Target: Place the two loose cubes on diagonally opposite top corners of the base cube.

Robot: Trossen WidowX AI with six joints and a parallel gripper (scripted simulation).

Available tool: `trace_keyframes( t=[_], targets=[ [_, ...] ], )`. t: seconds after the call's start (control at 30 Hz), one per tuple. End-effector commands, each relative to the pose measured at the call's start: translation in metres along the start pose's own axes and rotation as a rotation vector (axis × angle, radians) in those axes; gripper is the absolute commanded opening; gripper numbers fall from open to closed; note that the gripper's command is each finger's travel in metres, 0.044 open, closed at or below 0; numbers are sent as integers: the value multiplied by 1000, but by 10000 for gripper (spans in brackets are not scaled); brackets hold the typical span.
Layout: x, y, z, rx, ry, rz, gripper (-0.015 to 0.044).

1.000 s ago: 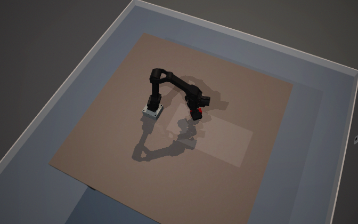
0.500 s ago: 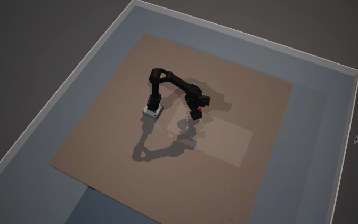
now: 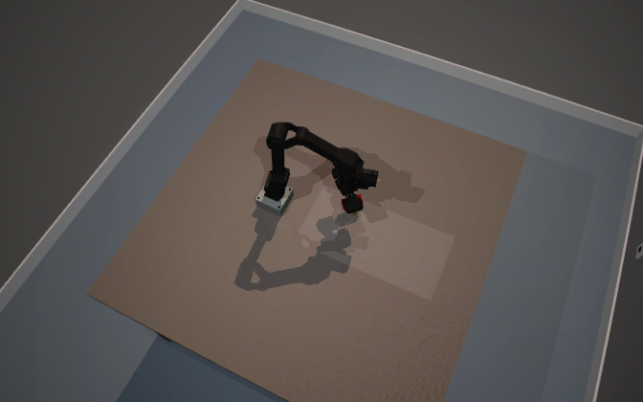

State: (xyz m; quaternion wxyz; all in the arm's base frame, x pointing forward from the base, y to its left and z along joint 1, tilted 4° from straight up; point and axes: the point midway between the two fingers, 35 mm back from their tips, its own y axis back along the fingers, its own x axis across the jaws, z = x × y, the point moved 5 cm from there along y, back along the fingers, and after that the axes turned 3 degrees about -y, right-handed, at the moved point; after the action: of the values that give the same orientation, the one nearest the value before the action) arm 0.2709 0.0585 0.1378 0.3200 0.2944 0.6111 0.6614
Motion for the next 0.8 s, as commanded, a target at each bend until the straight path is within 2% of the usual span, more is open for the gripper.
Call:
trace_keyframes(
  t=[0.0, 0.77],
  targets=[
    [0, 8, 0, -10, 3, -5, 205],
    [0, 34, 0, -10, 3, -5, 205]
  ],
)
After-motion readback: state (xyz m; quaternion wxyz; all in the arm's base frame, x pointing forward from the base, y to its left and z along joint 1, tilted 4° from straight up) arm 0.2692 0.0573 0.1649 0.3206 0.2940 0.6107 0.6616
